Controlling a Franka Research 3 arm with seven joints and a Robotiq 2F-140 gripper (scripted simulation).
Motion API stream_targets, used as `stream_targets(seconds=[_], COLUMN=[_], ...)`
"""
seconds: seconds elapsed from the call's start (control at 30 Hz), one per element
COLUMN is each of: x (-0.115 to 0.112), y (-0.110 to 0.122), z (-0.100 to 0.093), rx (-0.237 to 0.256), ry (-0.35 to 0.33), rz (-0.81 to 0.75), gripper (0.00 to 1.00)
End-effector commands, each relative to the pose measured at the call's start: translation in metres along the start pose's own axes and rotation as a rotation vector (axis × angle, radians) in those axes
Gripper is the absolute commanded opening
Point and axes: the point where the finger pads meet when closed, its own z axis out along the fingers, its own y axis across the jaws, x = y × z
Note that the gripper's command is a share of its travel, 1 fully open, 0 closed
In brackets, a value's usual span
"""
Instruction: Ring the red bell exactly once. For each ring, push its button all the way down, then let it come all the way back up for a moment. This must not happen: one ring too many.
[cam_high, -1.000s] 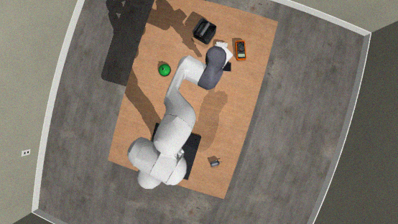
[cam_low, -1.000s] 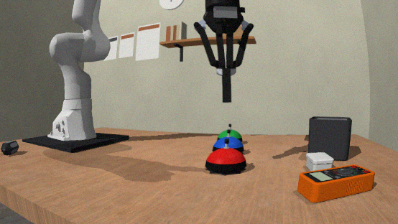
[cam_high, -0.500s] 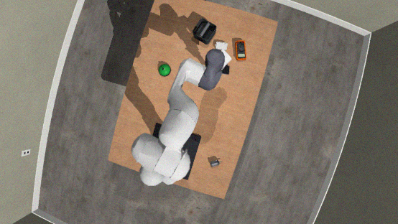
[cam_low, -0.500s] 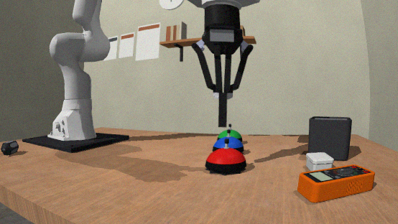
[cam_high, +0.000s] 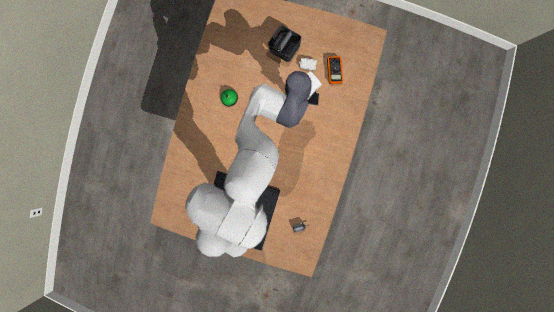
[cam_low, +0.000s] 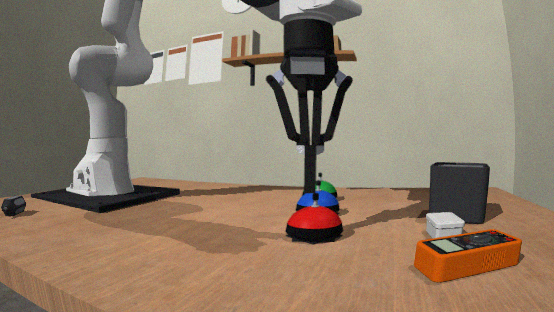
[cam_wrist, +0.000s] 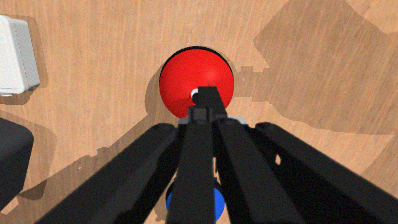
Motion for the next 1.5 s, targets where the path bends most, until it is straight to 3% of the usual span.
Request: stream_targets(seconds=[0.0,0.67,1.13,1.47], x=[0.001,0.0,0.0,0.0], y=[-0.001,-0.001,0.0,0.0], z=[0.003,0.008,-0.054,-0.069], rx=[0.006,0.006,0.006,0.006], ry=[0.006,0.006,0.006,0.006], rz=[0.011,0.011,0.011,0.011], gripper=[0.1,0.1,0.1,0.1])
